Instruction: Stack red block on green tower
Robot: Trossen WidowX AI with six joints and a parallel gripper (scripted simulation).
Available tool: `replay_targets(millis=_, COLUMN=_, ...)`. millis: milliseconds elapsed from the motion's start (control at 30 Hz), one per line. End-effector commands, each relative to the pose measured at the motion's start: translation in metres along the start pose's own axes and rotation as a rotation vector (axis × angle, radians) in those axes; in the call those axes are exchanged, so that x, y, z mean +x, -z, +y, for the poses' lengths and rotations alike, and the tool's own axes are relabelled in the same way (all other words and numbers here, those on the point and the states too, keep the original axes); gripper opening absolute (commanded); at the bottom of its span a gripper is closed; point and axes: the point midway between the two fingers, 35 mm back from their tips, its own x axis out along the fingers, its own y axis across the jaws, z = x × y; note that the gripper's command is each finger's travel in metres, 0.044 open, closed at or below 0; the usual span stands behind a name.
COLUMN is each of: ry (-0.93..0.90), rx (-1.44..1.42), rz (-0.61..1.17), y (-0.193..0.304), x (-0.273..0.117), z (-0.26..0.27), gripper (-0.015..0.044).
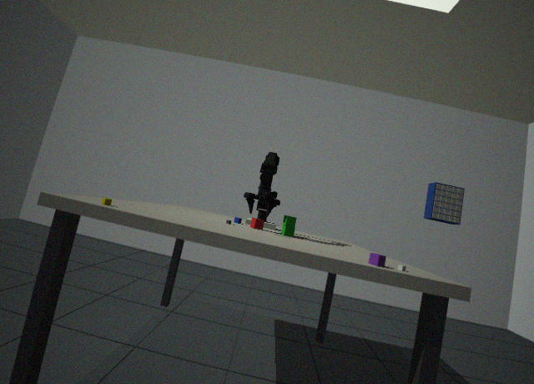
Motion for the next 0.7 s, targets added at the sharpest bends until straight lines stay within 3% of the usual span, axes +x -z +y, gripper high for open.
replay_targets(millis=0, ry=-0.002, rx=-0.002, rz=-0.009, y=-0.002, x=0.004, z=0.000, gripper=0.0440)
replay_targets(millis=667, ry=-0.002, rx=-0.002, rz=-0.009, y=-0.004, x=0.035, z=0.000, gripper=0.0440)
